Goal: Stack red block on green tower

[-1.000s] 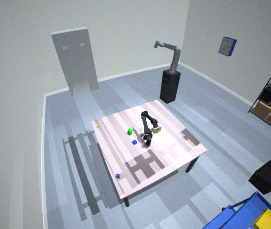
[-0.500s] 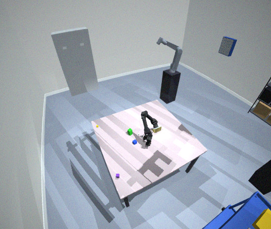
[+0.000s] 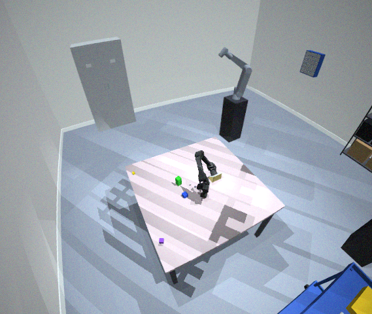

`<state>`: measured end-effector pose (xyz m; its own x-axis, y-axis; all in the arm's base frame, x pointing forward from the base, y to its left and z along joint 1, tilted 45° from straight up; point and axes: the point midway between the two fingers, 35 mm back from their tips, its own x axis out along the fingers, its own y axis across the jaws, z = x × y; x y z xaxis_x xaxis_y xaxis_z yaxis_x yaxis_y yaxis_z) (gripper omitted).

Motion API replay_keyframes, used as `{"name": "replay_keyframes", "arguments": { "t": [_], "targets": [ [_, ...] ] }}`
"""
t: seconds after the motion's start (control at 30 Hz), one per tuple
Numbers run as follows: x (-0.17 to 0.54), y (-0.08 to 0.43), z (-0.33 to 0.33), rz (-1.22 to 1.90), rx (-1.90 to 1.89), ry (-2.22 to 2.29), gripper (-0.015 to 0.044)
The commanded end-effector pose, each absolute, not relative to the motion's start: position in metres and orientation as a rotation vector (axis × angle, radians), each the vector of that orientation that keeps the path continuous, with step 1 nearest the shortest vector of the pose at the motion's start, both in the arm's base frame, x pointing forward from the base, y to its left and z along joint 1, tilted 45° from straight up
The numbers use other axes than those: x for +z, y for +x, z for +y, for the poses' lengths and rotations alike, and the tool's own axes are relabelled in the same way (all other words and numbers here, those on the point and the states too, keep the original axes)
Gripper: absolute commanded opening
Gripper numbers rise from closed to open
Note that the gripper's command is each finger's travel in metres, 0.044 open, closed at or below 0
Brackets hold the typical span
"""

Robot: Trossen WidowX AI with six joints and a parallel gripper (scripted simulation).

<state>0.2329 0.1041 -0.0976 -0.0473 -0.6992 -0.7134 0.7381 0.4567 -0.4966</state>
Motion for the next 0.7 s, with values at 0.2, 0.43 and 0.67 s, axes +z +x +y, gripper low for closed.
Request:
{"name": "replay_keyframes", "arguments": {
  "t": [0.2, 0.43, 0.67],
  "targets": [
    [-0.059, 0.236, 0.144, 1.123, -1.159, 0.057, 0.0],
    [-0.04, 0.237, 0.162, 1.124, -1.158, 0.057, 0.0],
    [-0.038, 0.238, 0.162, 1.125, -1.158, 0.058, 0.0]
  ]
}}
